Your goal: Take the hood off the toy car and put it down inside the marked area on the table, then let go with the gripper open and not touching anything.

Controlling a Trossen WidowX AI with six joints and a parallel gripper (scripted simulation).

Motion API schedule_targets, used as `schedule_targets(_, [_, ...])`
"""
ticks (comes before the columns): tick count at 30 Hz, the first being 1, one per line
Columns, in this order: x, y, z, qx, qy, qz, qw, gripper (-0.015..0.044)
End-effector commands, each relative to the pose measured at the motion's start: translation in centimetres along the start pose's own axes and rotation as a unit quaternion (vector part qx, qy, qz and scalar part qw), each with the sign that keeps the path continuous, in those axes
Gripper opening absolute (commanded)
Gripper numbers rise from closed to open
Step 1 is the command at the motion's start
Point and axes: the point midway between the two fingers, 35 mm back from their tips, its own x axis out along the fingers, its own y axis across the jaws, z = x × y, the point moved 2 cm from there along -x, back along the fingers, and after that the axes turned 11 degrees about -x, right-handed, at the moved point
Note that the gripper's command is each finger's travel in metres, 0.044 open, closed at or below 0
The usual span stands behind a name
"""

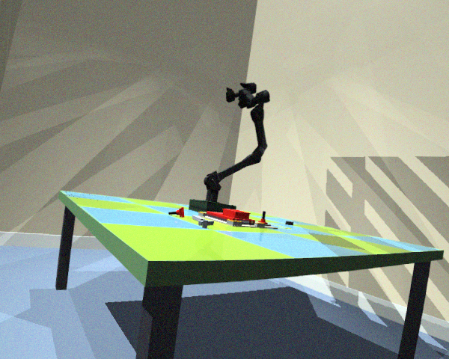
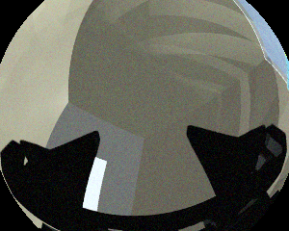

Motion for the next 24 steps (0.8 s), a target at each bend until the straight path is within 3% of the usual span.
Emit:
schedule_targets(1, [1.6,-3.0,-2.0,-0.046,0.039,-0.041,0.997,0.0440])
schedule_targets(12, [3.5,-11.0,-8.2,-0.146,0.172,-0.130,0.966,0.0440])
schedule_targets(24, [1.6,-19.2,-15.7,-0.233,0.335,-0.195,0.892,0.0440])
